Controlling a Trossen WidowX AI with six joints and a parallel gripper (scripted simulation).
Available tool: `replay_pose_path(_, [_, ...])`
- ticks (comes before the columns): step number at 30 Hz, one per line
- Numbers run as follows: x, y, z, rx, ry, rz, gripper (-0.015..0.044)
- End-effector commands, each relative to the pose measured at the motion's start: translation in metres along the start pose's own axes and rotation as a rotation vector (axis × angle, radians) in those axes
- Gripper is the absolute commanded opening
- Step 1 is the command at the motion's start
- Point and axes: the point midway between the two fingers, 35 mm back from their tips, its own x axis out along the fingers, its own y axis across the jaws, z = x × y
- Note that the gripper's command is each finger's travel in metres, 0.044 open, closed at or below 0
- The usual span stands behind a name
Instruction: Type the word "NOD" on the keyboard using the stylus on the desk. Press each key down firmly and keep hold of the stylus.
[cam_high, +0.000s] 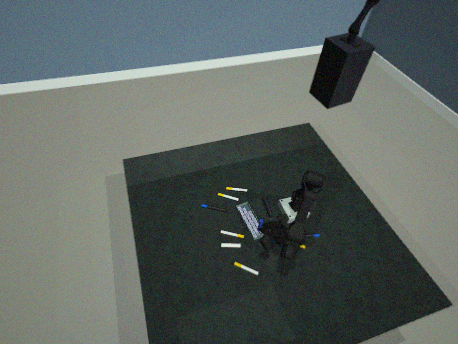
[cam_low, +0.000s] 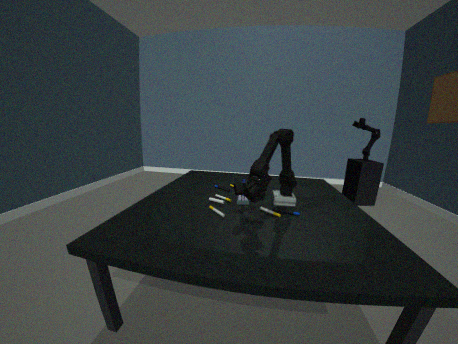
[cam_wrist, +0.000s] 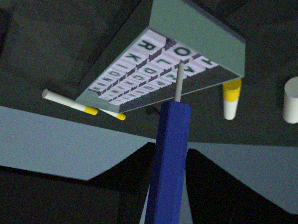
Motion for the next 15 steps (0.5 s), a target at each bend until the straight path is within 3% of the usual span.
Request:
replay_pose_path(1, [0.0021, 0.0014, 0.0026, -0.003, 0.003, 0.002, 0.0081])
replay_pose_path(15, [0.0046, 0.0015, 0.0069, -0.003, 0.003, 0.002, 0.0081])
